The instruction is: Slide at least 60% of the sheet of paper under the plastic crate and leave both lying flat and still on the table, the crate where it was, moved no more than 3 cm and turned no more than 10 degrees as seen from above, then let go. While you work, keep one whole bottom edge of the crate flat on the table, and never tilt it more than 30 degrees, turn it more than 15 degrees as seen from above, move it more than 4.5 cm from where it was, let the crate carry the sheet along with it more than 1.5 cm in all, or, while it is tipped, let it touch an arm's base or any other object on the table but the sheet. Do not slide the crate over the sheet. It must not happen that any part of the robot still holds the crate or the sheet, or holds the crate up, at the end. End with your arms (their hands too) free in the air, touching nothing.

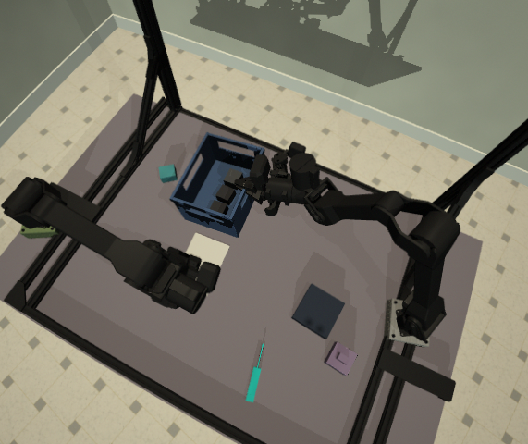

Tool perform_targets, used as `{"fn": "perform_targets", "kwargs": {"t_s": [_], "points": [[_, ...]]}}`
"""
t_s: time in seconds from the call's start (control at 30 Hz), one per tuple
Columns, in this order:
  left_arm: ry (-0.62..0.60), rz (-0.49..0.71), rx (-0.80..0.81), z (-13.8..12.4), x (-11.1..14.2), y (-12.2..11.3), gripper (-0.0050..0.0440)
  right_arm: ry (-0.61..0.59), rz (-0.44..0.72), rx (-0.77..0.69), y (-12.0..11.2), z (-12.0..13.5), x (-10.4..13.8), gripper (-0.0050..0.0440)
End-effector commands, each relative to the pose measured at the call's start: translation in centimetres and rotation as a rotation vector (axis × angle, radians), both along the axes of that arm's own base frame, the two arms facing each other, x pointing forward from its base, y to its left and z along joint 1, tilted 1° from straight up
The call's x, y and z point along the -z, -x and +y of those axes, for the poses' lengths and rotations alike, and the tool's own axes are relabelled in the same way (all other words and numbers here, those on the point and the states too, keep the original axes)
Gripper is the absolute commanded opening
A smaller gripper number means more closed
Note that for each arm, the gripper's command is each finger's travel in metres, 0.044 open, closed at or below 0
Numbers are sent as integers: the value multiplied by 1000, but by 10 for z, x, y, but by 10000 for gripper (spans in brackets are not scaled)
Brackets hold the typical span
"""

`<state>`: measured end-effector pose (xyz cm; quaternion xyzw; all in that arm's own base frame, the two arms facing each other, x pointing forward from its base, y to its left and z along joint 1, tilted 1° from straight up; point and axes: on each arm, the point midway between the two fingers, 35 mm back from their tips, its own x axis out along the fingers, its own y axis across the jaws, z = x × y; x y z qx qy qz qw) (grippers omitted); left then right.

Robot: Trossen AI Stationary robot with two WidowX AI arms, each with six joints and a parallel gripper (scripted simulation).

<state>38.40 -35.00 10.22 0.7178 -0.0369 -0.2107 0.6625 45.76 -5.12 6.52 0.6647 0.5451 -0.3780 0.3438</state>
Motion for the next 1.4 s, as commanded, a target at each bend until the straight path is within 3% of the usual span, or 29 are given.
{"fn": "perform_targets", "kwargs": {"t_s": [0.0,0.3,1.37], "points": [[52,-62,-1,-5,-35,-5,0,-4,2,4,0,0,0,60],[52,-62,-1,-5,-35,-5,0,-4,2,4,-2,0,1,60],[52,-62,-1,-5,-35,-5,0,-4,2,4,-6,1,49,60]]}}
